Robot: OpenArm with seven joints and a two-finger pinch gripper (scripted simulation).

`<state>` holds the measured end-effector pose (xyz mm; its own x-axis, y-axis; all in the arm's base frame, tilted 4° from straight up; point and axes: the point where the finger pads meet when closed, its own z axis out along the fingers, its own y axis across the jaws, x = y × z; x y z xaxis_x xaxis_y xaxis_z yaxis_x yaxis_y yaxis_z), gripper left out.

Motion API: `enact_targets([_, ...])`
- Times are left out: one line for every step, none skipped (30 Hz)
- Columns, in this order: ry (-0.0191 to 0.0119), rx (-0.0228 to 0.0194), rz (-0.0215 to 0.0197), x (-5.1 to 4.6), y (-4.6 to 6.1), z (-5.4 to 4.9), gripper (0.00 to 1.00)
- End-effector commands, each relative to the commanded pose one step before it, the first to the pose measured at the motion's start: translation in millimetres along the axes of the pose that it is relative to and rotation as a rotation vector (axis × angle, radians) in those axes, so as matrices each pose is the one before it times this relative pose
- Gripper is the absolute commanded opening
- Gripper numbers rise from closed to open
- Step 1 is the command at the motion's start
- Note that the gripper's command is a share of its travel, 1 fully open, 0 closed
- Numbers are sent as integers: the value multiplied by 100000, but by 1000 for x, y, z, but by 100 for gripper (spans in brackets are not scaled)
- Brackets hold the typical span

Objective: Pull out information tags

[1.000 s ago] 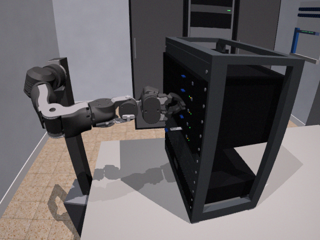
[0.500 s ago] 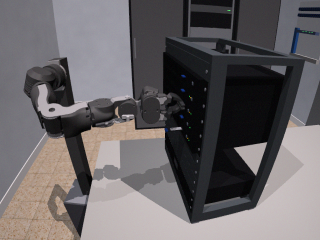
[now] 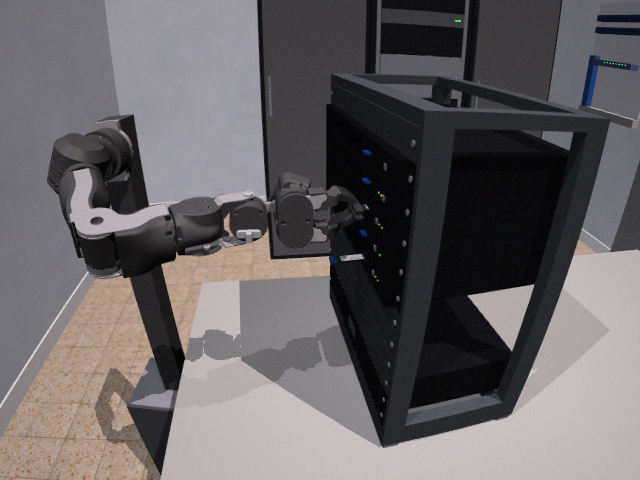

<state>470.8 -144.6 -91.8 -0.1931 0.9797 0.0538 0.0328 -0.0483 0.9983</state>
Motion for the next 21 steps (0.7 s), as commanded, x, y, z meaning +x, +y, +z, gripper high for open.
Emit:
enact_targets([628,283,253,2047,-2010,-1610,0])
enact_targets([-95,4,-6,-100,19,-1598,0])
enact_targets([-1,6,3,77,28,-2242,0])
enact_targets([-1,6,4,82,31,-2487,0])
enact_targets([-1,5,4,72,28,-2254,0])
enact_targets([-1,4,2,55,21,-1614,0])
enact_targets([0,0,0,0,0,0,0])
enact_targets([0,0,0,0,0,0,0])
enact_targets([171,3,18,310,11,-784,0])
enact_targets([122,1,12,205,2,-138,0])
enact_targets([89,2,24,227,-34,65,0])
enact_targets([1,1,2,10,-8,13,0])
enact_targets([0,0,0,0,0,0,0])
enact_targets([0,0,0,0,0,0,0])
enact_targets([0,0,0,0,0,0,0])
enact_targets([0,0,0,0,0,0,0])
enact_targets([-33,-4,-14,-97,39,-198,0])
enact_targets([-160,2,-20,-282,17,-795,0])
enact_targets([-165,4,-14,-219,26,-1603,0])
enact_targets([-28,6,0,27,38,-2245,0])
enact_targets([-2,6,4,74,42,-2486,0])
